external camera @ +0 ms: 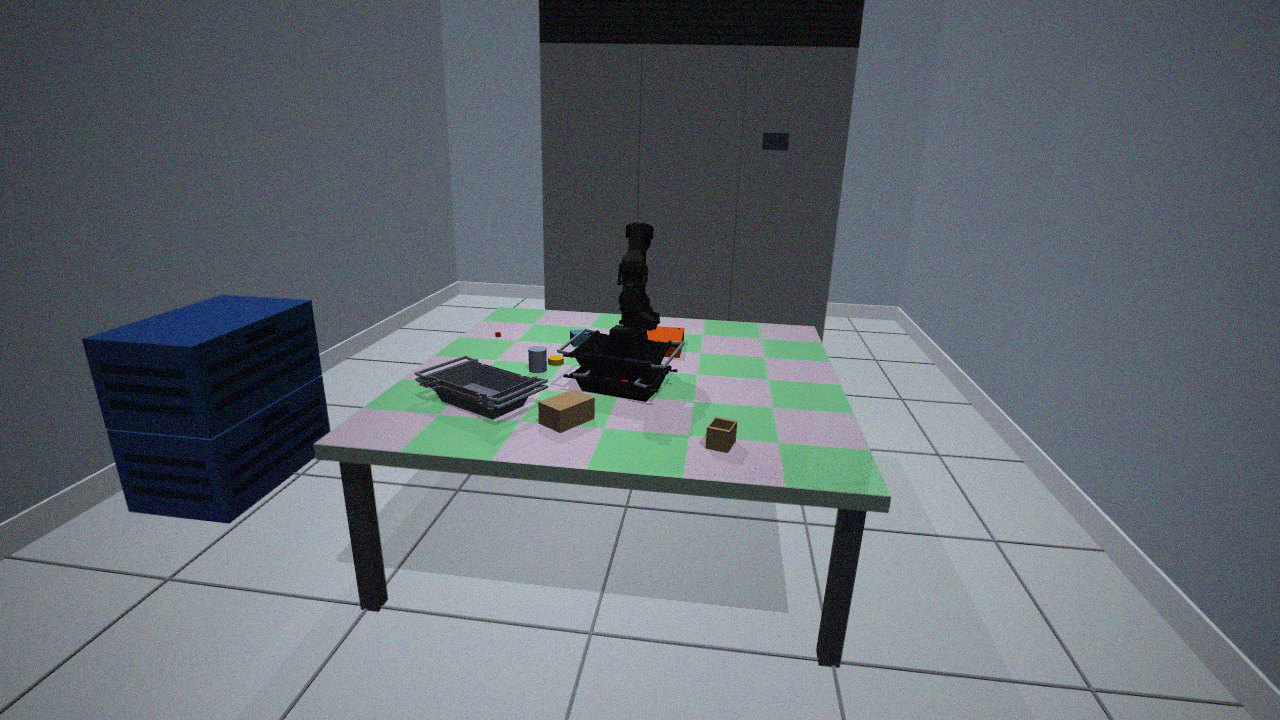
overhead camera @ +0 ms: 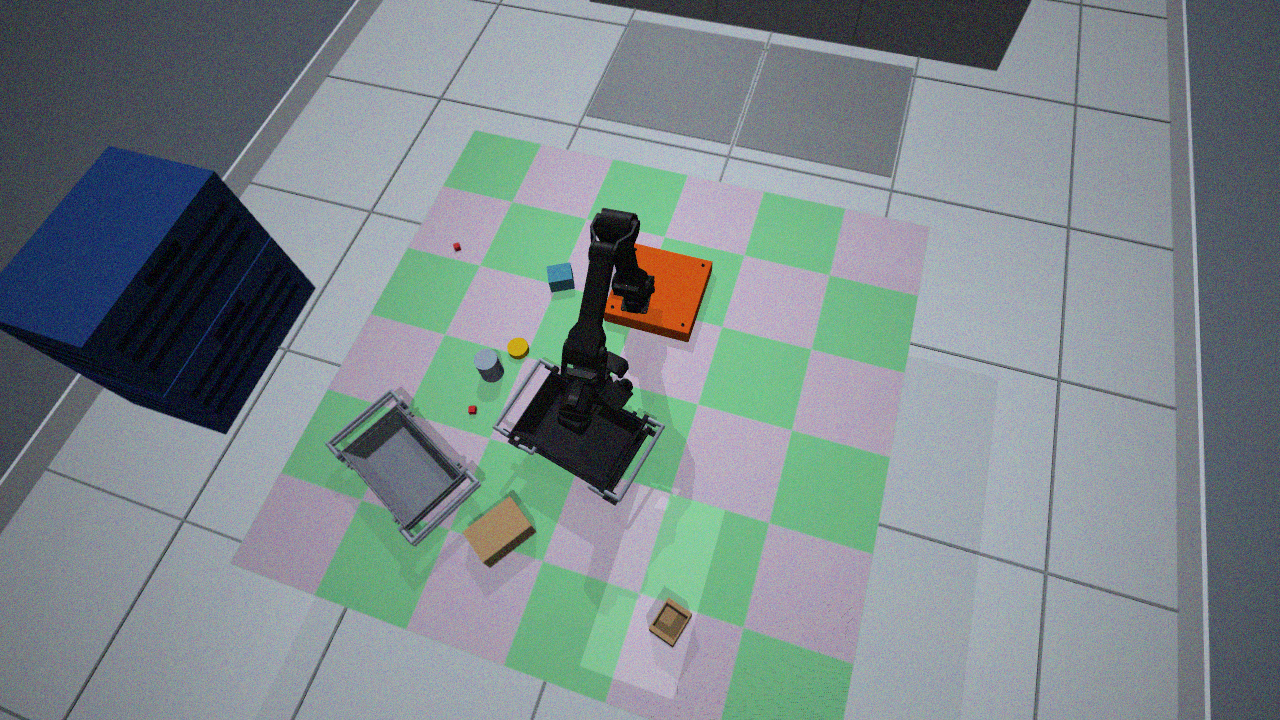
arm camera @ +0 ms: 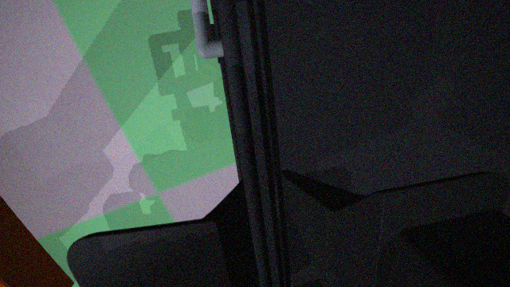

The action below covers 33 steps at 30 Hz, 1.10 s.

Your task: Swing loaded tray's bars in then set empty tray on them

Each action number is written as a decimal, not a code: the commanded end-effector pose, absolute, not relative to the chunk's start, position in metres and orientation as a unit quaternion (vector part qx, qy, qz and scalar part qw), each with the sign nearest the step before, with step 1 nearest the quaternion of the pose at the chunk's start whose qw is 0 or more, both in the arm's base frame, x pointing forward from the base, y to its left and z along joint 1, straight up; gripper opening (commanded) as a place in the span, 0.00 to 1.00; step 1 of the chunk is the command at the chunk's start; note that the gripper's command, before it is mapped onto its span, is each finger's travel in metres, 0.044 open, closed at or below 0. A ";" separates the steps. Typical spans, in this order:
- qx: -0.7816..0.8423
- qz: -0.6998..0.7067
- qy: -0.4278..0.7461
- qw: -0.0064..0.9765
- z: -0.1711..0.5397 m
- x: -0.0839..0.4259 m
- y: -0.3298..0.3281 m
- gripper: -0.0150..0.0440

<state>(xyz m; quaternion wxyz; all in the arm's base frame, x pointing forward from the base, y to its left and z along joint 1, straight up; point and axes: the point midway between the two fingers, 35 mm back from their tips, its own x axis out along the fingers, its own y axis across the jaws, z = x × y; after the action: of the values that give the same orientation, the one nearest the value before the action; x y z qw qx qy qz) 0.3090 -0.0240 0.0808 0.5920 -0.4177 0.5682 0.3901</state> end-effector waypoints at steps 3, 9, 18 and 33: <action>-0.408 0.399 0.576 0.585 0.074 0.304 -0.022 0.25; -0.411 0.396 0.574 0.587 0.076 0.305 -0.023 0.25; -0.408 0.399 0.576 0.585 0.074 0.304 -0.022 0.30; -0.408 0.399 0.576 0.585 0.074 0.304 -0.022 0.68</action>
<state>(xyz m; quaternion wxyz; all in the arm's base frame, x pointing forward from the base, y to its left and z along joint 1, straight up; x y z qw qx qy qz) 0.3039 -0.0231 0.0740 0.5845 -0.4102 0.5761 0.3979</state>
